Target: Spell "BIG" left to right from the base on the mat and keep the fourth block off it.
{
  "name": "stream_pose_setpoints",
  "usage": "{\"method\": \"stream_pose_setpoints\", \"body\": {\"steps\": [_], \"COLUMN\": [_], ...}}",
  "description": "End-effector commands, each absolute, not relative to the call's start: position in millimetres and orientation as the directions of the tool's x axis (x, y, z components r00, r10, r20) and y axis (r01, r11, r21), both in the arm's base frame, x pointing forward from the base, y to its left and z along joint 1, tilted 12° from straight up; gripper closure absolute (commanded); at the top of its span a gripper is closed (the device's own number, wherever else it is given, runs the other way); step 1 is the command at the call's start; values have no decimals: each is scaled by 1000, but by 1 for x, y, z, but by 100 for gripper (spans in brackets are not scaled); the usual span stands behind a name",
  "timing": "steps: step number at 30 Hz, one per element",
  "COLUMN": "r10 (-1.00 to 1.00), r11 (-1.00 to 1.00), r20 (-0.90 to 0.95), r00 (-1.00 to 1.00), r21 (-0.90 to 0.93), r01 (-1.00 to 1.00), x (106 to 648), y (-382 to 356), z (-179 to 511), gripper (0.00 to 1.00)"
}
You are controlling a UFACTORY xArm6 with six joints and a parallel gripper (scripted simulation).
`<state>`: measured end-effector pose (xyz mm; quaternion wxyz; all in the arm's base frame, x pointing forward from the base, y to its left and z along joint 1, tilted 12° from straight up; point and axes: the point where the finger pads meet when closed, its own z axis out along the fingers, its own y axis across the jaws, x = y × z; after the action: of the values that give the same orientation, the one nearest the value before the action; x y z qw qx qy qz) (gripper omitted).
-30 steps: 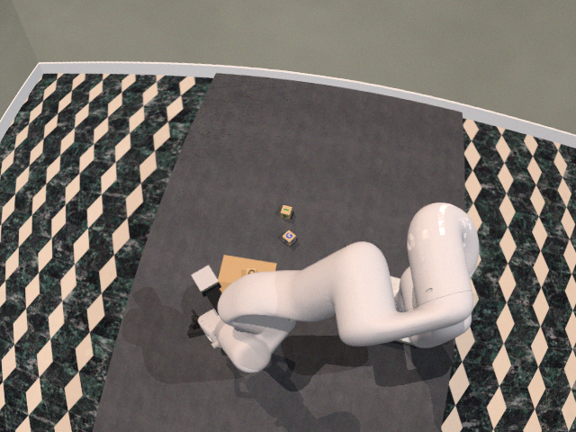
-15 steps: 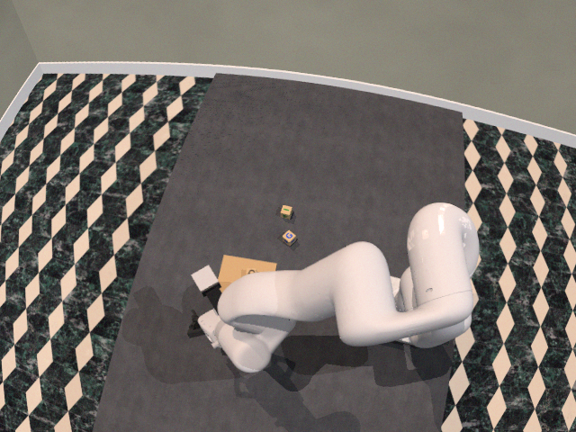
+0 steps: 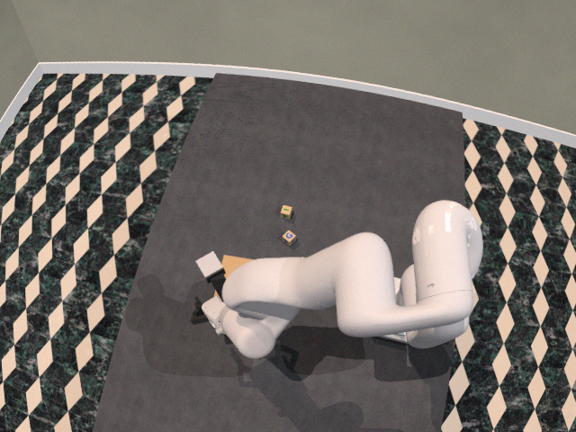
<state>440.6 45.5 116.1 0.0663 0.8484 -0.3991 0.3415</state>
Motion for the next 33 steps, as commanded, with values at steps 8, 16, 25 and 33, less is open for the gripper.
{"method": "stream_pose_setpoints", "body": {"steps": [8, 16, 25, 33], "r10": [-630, -633, -634, -634], "r11": [-677, -676, -676, -676], "r20": [641, 629, 627, 627], "r00": [440, 451, 453, 453], "r21": [-174, -166, -164, -164], "r01": [-715, -718, -719, -719], "x": [424, 401, 399, 399], "y": [-33, -66, -69, -69], "z": [107, 97, 96, 96], "gripper": [0, 0, 0, 0]}}
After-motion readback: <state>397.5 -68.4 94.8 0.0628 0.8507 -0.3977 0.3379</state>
